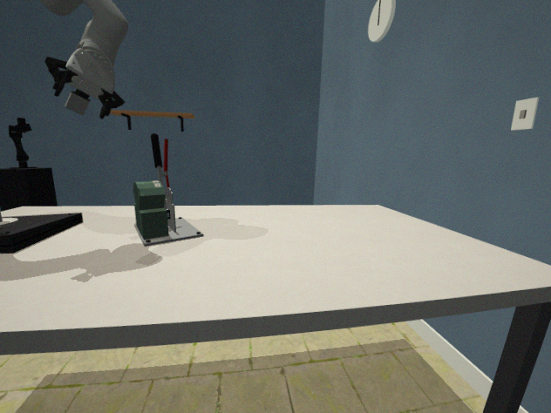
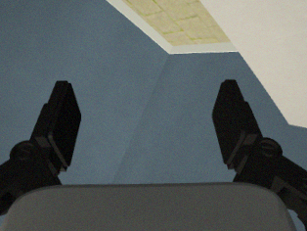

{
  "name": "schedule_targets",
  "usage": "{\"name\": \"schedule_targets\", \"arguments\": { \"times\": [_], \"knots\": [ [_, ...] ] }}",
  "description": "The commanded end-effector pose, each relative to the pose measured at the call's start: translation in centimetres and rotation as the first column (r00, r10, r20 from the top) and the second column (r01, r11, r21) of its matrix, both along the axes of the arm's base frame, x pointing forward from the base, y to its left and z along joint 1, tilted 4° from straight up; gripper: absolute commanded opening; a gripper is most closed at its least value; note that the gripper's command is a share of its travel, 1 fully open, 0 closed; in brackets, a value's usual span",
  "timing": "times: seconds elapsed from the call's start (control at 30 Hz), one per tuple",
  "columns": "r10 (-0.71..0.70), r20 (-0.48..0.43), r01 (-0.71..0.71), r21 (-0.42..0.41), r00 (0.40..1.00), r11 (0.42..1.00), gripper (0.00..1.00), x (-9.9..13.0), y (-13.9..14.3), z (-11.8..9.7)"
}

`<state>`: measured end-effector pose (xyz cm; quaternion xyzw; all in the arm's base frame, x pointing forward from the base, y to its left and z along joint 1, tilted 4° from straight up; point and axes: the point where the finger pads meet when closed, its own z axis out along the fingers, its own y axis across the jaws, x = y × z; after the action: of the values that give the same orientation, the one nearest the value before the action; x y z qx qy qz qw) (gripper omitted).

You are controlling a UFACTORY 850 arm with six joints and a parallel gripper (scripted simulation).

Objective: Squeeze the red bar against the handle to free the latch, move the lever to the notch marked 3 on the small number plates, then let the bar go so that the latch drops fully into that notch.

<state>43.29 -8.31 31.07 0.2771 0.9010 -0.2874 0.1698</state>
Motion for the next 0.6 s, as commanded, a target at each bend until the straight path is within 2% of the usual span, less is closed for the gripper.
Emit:
{"name": "schedule_targets", "arguments": {
  "times": [0.0,0.03,0.07,0.1,0.17,0.2,0.27,0.3,0.33,0.37,0.4,0.43,0.47,0.5,0.53,0.57],
  "knots": [
    [-0.073,-0.020,0.075,0.083,0.997,0.994,1.00,0.6,2.5,-0.1],
    [-0.110,-0.027,0.113,0.134,0.994,0.985,1.00,1.1,4.3,-0.1],
    [-0.110,-0.027,0.113,0.134,0.994,0.985,1.00,1.1,4.3,-0.1],
    [-0.145,-0.037,0.149,0.186,0.989,0.971,1.00,1.5,6.2,-0.2],
    [-0.145,-0.037,0.149,0.186,0.989,0.971,1.00,1.5,6.2,-0.2],
    [-0.176,-0.049,0.183,0.238,0.983,0.954,1.00,1.9,8.3,-0.2],
    [-0.176,-0.049,0.183,0.238,0.983,0.954,1.00,1.9,8.3,-0.2],
    [-0.205,-0.062,0.215,0.289,0.977,0.933,1.00,2.4,10.4,-0.1],
    [-0.205,-0.062,0.215,0.289,0.977,0.933,1.00,2.4,10.4,-0.1],
    [-0.231,-0.078,0.243,0.337,0.970,0.909,1.00,2.8,12.5,0.0],
    [-0.231,-0.078,0.243,0.337,0.970,0.909,1.00,2.8,12.5,0.0],
    [-0.253,-0.094,0.269,0.383,0.963,0.884,1.00,3.2,14.5,0.1],
    [-0.253,-0.094,0.269,0.383,0.963,0.884,1.00,3.2,14.5,0.1],
    [-0.271,-0.111,0.292,0.425,0.956,0.857,1.00,3.6,16.5,0.3],
    [-0.271,-0.111,0.292,0.425,0.956,0.857,1.00,3.6,16.5,0.3],
    [-0.286,-0.128,0.313,0.463,0.950,0.829,1.00,4.0,18.4,0.5]
  ]
}}
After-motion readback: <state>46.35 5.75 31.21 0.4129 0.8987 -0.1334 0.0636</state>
